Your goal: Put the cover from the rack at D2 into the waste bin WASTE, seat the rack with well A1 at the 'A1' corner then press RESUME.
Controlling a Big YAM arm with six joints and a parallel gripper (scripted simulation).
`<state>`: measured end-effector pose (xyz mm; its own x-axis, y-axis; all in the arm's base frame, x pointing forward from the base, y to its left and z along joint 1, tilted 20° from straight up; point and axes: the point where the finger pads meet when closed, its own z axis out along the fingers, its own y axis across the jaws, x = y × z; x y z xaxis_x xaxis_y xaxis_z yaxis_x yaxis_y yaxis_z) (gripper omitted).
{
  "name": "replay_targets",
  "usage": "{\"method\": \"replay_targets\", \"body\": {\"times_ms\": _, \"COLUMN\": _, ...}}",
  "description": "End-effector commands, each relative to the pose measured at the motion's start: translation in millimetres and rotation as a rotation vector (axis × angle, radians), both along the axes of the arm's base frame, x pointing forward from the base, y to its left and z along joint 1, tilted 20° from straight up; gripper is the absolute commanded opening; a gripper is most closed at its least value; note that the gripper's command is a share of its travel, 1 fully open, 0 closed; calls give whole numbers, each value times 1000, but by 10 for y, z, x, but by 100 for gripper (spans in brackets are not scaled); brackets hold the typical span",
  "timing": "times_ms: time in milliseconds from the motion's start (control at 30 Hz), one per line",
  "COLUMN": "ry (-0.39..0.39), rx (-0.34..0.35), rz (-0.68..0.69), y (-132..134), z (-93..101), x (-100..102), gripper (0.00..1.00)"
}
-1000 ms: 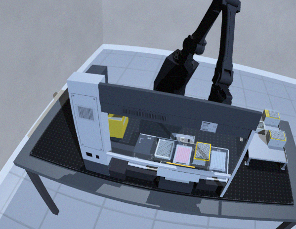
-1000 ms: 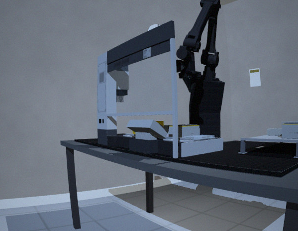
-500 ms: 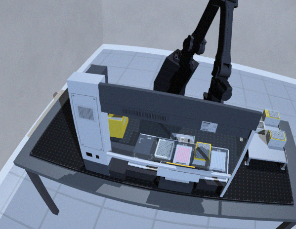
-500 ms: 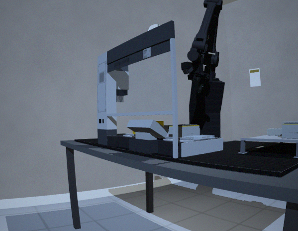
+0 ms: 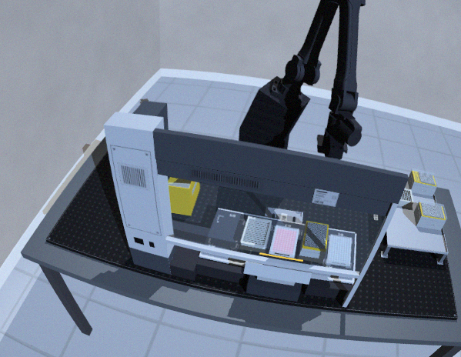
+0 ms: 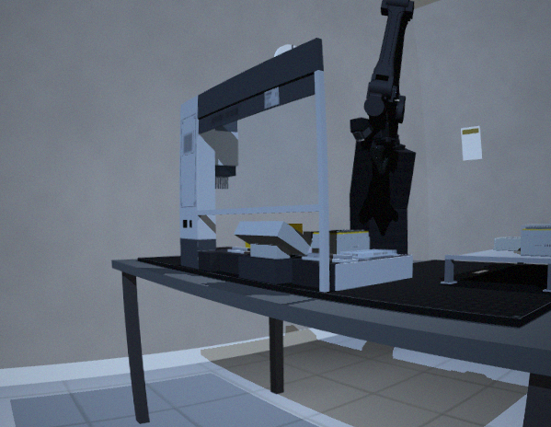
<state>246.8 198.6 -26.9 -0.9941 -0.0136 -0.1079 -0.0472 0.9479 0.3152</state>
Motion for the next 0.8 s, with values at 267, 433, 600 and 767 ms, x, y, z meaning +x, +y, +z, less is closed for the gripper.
{"method": "replay_targets", "body": {"times_ms": 267, "ry": -3, "rx": 2, "rz": -27, "y": -403, "z": -154, "x": 54, "gripper": 0}}
{"method": "replay_targets", "body": {"times_ms": 433, "ry": -3, "rx": 3, "rz": -27, "y": -639, "z": -232, "x": 49, "gripper": 0}}
{"method": "replay_targets", "body": {"times_ms": 600, "ry": -3, "rx": 3, "rz": -27, "y": -874, "z": -311, "x": 43, "gripper": 0}}
{"method": "replay_targets", "body": {"times_ms": 767, "ry": -22, "rx": 8, "rz": -23, "y": -931, "z": -299, "x": 143, "gripper": 0}}
